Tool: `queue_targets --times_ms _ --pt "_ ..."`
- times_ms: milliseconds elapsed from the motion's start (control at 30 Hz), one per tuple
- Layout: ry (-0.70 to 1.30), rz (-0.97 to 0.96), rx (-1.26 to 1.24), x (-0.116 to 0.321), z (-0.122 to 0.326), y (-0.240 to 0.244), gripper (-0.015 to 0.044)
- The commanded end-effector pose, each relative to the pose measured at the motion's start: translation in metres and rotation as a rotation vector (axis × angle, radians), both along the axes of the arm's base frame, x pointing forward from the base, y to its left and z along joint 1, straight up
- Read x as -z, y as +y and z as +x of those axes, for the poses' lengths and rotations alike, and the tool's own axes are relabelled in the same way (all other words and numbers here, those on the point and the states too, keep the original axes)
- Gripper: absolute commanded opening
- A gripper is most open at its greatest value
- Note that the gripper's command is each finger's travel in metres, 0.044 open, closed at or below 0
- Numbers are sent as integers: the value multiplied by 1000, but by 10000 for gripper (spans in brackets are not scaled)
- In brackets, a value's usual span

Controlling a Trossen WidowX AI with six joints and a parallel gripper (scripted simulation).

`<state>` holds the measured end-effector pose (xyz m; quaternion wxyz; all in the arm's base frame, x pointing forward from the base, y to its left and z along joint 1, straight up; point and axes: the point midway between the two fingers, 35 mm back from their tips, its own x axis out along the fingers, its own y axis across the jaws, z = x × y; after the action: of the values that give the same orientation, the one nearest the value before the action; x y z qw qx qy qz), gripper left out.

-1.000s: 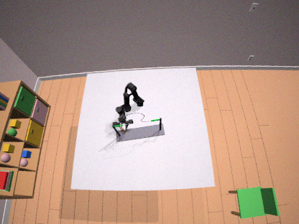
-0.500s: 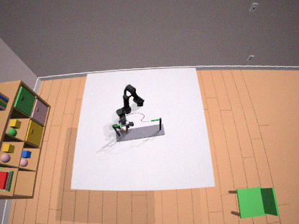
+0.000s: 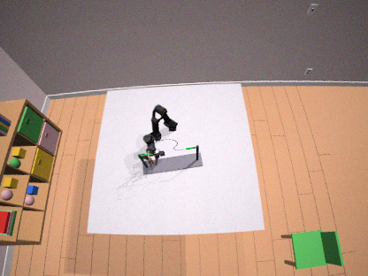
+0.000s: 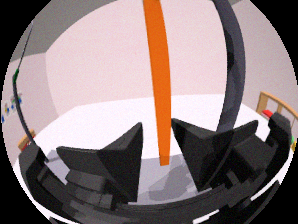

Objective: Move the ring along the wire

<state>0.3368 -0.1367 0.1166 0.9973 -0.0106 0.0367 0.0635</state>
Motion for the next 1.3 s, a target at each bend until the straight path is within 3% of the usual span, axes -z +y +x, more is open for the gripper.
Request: queue_targets --times_ms 0,100,500,1267 --pt "-1 2 6 0 0 -1 160" --pt "-1 2 6 0 0 -1 160" --pt "0 0 0 0 0 0 -150" --pt "-1 -1 -10 -21 1 -4 -150"
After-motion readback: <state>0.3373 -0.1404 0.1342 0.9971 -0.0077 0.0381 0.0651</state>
